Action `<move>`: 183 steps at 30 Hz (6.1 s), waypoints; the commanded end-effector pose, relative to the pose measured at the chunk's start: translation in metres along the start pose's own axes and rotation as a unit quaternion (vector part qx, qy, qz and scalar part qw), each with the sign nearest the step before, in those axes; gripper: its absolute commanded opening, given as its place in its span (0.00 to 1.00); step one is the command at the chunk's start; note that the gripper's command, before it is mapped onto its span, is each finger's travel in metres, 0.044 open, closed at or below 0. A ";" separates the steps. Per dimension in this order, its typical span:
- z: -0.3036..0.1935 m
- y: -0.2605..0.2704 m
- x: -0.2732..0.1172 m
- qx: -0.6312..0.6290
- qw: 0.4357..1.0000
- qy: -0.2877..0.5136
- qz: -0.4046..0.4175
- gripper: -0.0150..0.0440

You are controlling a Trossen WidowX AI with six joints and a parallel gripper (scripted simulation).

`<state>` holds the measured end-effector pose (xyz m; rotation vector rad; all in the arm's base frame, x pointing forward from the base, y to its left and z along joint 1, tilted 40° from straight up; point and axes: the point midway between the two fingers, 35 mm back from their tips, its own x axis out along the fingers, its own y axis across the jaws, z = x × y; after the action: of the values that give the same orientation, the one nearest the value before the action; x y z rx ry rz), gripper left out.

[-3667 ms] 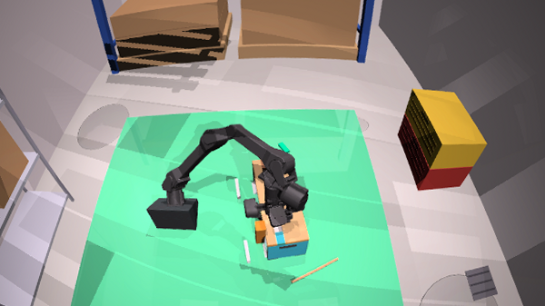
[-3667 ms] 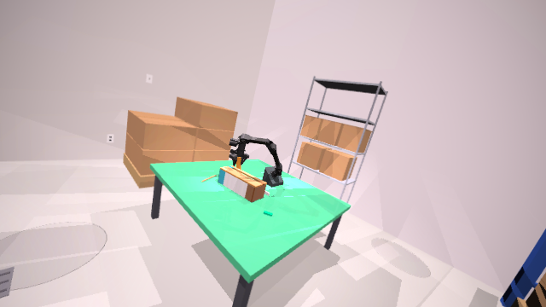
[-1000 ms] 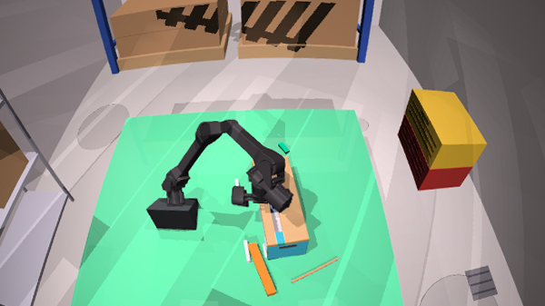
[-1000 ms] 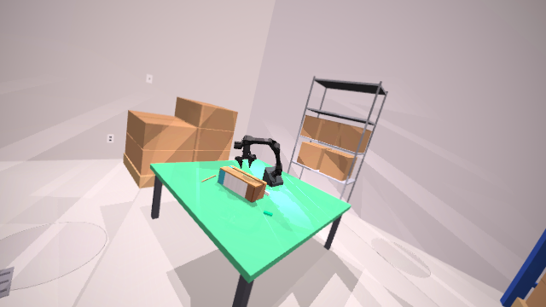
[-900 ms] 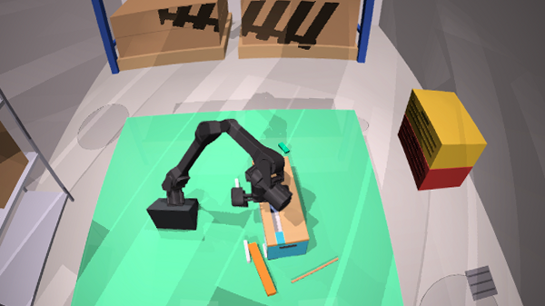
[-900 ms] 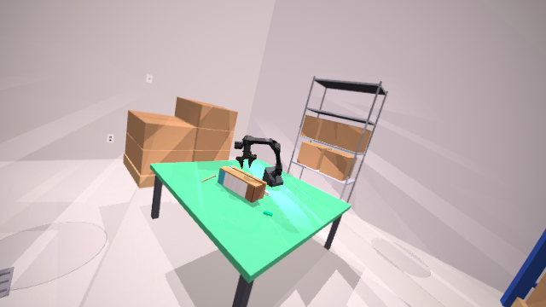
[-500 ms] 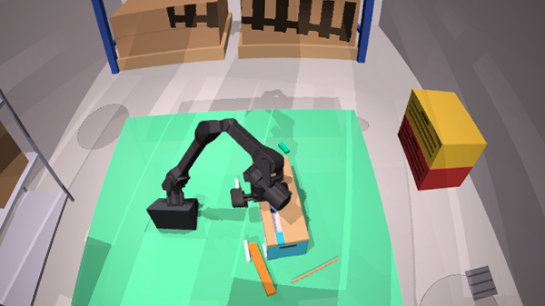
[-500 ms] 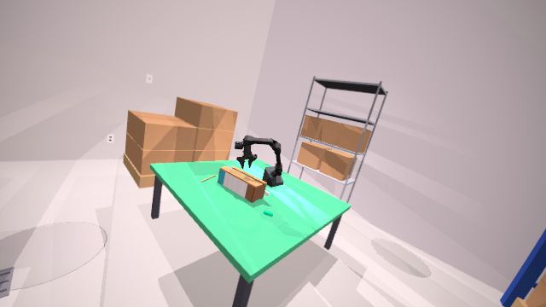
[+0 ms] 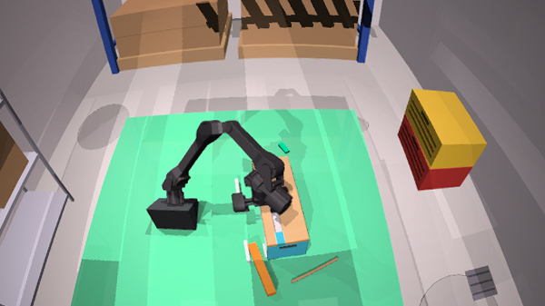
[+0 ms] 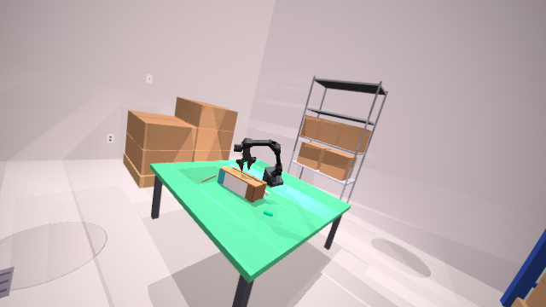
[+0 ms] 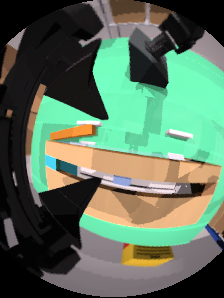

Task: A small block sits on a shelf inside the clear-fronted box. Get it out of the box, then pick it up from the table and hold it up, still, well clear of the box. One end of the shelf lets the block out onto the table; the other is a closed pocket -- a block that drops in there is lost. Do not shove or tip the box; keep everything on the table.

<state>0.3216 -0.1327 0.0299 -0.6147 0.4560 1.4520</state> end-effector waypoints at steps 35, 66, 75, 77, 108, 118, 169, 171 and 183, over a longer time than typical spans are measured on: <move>-0.006 0.001 0.047 0.003 1.000 -0.003 0.001 0.93; 0.051 0.000 0.059 0.003 1.000 -0.005 0.001 0.93; 0.049 0.000 0.059 0.003 1.000 -0.005 0.001 0.93; 0.046 0.000 0.058 0.003 1.000 -0.005 0.001 0.93; 0.071 -0.001 0.063 0.003 1.000 -0.006 0.001 0.93; 0.062 -0.001 0.061 0.003 1.000 -0.006 0.001 0.93; 0.087 -0.001 0.066 0.003 1.000 -0.006 0.001 0.93; 0.089 -0.001 0.067 0.003 1.000 -0.006 0.001 0.93; 0.100 -0.001 0.069 0.003 1.000 -0.007 0.001 0.93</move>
<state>0.3203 -0.0189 0.0598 -0.5997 0.4553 1.4593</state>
